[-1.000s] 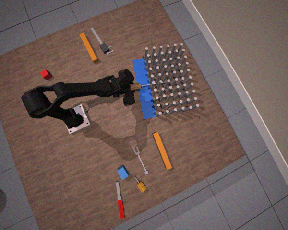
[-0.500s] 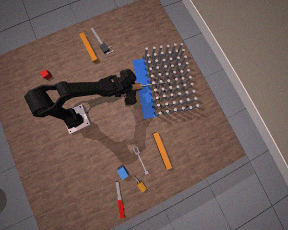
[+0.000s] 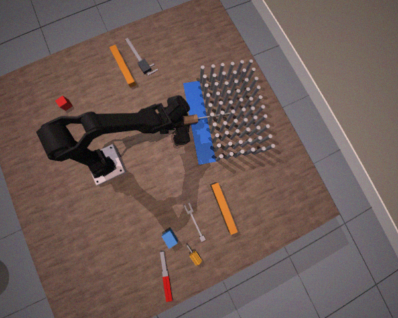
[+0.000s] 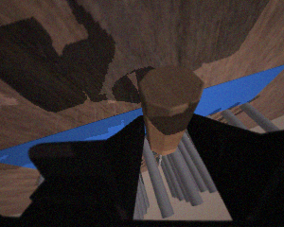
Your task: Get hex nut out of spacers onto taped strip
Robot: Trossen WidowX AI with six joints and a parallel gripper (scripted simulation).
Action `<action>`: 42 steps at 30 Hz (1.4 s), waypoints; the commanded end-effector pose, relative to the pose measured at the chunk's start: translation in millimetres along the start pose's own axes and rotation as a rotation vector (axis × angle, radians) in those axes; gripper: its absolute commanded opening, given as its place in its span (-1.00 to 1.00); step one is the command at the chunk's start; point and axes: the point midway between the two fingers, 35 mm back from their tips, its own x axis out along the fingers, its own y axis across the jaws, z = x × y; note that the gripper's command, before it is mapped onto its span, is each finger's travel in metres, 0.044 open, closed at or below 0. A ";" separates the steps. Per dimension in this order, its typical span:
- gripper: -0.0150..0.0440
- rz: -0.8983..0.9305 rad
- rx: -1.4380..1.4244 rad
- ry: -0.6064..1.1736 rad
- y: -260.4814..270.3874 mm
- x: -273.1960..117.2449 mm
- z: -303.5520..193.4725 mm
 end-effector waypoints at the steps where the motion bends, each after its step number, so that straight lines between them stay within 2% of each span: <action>1: -0.49 -0.004 -0.006 0.002 0.4 2.9 1.3; 42: -0.49 -0.001 -0.002 0.001 5.3 3.8 20.4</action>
